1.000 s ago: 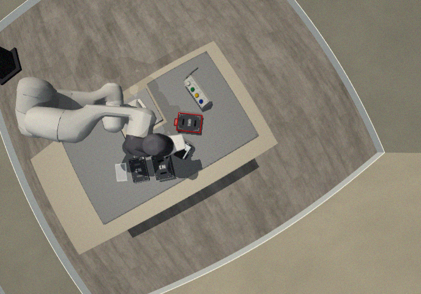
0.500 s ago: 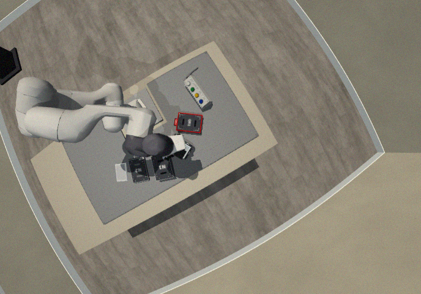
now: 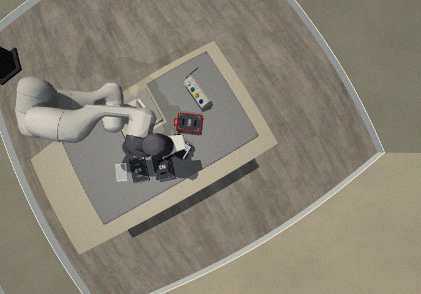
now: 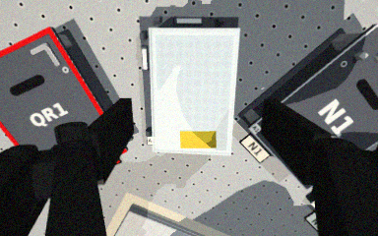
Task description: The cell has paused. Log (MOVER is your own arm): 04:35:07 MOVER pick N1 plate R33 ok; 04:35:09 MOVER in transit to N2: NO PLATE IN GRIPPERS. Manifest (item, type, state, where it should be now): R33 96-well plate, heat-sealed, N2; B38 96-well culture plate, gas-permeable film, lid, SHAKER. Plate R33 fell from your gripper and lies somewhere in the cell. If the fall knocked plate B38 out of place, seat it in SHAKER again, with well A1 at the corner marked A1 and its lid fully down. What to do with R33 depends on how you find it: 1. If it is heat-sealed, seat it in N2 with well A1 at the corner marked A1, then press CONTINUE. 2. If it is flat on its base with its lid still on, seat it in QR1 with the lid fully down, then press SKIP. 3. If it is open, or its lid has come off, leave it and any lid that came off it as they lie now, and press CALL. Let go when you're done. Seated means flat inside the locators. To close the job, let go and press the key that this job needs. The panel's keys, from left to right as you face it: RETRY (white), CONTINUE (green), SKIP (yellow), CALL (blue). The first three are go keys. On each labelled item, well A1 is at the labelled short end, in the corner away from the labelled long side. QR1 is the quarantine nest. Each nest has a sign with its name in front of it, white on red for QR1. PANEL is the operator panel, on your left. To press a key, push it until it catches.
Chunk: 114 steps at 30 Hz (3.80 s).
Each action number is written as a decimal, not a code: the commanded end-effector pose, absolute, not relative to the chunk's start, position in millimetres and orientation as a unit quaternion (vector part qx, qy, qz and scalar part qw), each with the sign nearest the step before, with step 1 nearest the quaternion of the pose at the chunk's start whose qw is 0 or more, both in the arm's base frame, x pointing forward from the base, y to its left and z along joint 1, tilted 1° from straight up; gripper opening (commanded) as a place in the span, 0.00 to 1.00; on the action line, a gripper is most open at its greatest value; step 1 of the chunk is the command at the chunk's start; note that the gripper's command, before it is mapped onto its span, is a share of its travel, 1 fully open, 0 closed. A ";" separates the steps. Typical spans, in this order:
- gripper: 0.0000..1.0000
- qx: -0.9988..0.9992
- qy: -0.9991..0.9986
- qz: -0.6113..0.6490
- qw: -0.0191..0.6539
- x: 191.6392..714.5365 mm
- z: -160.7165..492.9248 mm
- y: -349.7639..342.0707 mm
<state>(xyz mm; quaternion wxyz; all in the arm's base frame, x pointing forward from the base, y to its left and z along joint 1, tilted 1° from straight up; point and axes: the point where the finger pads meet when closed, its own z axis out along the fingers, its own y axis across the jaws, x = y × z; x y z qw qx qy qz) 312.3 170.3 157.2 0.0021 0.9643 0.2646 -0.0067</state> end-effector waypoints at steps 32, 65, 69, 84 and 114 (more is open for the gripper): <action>0.70 0.965 0.261 -0.007 0.001 311.7 142.9 170.8; 0.70 0.965 0.261 -0.007 0.001 311.3 115.7 170.6; 0.70 0.965 0.261 -0.007 0.001 311.3 115.3 170.6; 0.70 0.965 0.261 -0.007 0.001 311.3 115.2 170.6; 0.70 0.965 0.261 -0.007 0.001 311.3 115.1 170.6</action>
